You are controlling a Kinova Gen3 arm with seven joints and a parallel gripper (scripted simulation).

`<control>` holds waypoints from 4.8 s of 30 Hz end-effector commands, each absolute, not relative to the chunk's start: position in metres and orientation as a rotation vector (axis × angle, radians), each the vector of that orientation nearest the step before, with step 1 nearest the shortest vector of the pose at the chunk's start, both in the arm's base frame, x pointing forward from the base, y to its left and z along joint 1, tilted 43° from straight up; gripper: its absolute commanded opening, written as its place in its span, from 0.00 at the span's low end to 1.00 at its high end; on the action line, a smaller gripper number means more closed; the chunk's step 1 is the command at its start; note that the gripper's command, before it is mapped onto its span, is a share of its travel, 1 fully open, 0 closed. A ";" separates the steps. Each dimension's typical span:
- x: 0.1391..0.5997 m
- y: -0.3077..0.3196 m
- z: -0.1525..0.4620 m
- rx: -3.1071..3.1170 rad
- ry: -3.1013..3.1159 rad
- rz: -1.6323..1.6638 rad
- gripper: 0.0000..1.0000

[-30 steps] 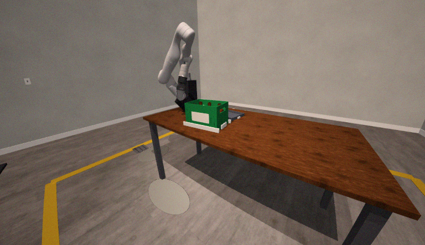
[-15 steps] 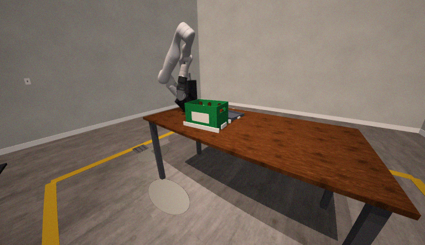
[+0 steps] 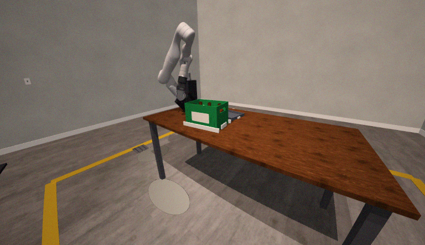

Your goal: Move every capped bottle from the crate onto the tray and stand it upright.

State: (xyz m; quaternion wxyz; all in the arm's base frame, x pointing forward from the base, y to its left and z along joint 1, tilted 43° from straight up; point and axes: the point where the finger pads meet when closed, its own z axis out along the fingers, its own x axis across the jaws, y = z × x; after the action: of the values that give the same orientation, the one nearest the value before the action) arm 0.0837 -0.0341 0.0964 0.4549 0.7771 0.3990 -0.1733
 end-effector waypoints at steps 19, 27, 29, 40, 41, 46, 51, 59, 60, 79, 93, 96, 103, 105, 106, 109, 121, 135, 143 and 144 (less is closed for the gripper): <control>0.083 -0.009 0.113 1.928 0.982 -0.416 1.00; 0.083 0.008 0.124 1.935 0.980 -0.409 1.00; 0.080 0.000 0.126 1.908 0.992 -0.434 1.00; 0.078 0.029 0.149 1.930 0.982 -0.413 1.00; 0.078 0.031 0.151 1.933 0.981 -0.411 1.00; 0.076 0.032 0.154 1.925 0.984 -0.417 1.00; 0.075 0.035 0.158 1.929 0.982 -0.414 1.00; 0.074 0.040 0.164 1.935 0.980 -0.409 1.00; 0.074 0.040 0.164 1.935 0.980 -0.409 1.00; 0.108 0.002 0.161 2.048 0.842 -0.294 1.00; 0.141 -0.030 0.168 2.160 0.687 -0.182 1.00; 0.142 -0.028 0.166 2.145 0.714 -0.183 1.00; 0.160 -0.040 0.174 2.198 0.633 -0.128 1.00; 0.165 -0.043 0.177 2.212 0.609 -0.113 1.00; 0.168 -0.045 0.178 2.219 0.597 -0.105 1.00; 0.176 -0.050 0.181 2.241 0.561 -0.081 1.00; 0.205 -0.054 0.185 2.286 0.484 -0.017 1.00; 0.243 -0.054 0.190 2.342 0.377 0.054 1.00; 0.269 -0.054 0.195 2.377 0.293 0.097 1.00; 0.272 -0.053 0.196 2.381 0.282 0.102 1.00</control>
State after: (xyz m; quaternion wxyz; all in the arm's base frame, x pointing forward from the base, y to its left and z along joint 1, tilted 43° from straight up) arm 0.2670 -0.0532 0.1943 0.3662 0.9219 0.1210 0.0370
